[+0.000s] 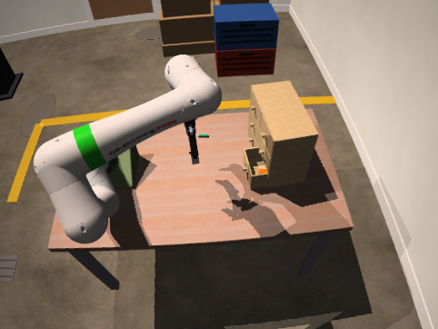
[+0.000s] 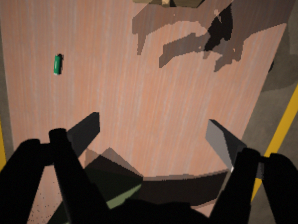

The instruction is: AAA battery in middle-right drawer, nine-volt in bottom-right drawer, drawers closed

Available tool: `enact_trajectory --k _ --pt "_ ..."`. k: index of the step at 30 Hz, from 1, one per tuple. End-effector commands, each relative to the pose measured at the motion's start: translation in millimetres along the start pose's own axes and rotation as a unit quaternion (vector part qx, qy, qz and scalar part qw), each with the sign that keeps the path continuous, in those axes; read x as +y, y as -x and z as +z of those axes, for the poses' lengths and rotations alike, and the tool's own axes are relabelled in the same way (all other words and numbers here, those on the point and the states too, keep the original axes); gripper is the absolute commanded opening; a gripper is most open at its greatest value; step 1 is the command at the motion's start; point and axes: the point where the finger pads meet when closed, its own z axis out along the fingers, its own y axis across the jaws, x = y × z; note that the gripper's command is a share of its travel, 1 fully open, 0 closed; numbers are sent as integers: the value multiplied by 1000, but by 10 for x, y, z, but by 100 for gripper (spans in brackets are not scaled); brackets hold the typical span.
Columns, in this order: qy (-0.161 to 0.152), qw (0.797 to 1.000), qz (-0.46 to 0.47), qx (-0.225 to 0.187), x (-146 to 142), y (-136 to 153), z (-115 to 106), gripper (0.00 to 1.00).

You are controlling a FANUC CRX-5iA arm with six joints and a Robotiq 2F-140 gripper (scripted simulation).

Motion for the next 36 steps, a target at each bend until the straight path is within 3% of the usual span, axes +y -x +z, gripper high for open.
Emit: enact_trajectory --k 1,10,19,26,34,36 --pt "0 1000 0 1 104 319 -247 100" --pt "0 1000 0 5 125 386 -284 100" --pt "0 999 0 41 125 326 -226 100" --pt "0 993 0 122 126 190 -95 100" --pt "1 967 0 256 128 -40 128 100" --pt "1 967 0 256 128 -40 128 100"
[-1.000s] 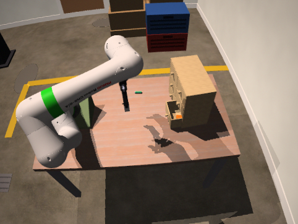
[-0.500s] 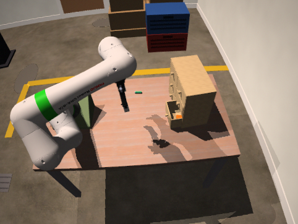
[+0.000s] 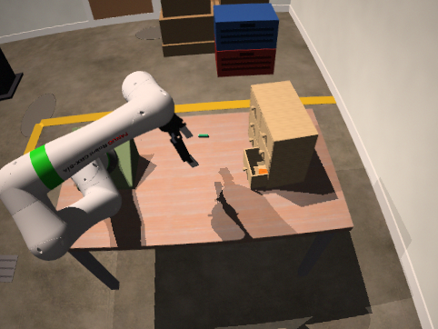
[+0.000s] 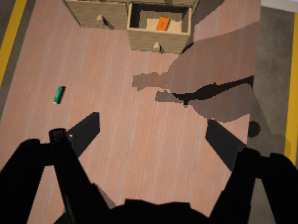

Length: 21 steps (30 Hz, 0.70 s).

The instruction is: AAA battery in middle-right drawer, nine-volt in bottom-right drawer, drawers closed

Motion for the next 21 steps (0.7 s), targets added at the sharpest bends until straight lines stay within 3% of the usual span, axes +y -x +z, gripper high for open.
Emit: enact_trajectory --k 1,11,15,21 --pt "-1 997 3 82 17 -72 180 100" --pt "0 963 3 269 18 -249 586 100" --pt "0 950 3 312 18 -291 682 100" --pt "0 940 3 340 19 -316 749 100"
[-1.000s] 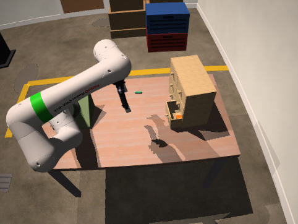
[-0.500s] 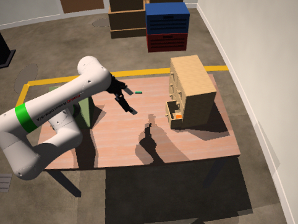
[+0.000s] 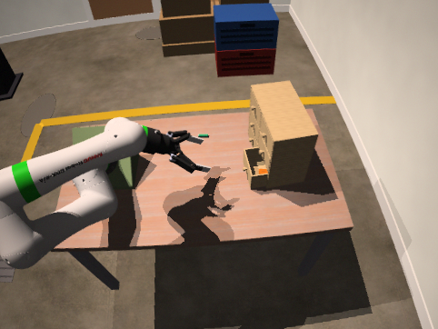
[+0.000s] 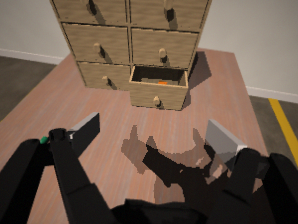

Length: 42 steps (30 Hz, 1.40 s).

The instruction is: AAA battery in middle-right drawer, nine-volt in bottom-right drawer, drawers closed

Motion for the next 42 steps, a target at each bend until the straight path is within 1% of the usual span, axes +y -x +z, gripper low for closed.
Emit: enact_trajectory --k 1,11,22,31,32,42 --pt "12 997 9 73 69 0 180 100" --pt "13 993 8 117 72 18 285 100" --pt "12 991 8 133 71 17 320 100" --pt "12 991 8 135 70 14 323 100" --pt "12 991 8 135 70 14 323 0" --pt "12 991 8 135 70 14 323 0"
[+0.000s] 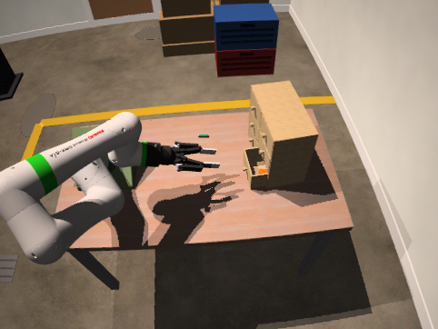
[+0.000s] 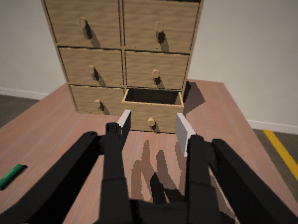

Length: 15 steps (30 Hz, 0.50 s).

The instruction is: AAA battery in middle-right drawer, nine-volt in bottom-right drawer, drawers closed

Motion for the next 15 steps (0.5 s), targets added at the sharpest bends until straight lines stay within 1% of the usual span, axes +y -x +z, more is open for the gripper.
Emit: enact_trajectory --k 1,15 --pt "0 1000 0 0 -1 -2 0 0" --pt "0 1000 0 0 -1 22 32 0"
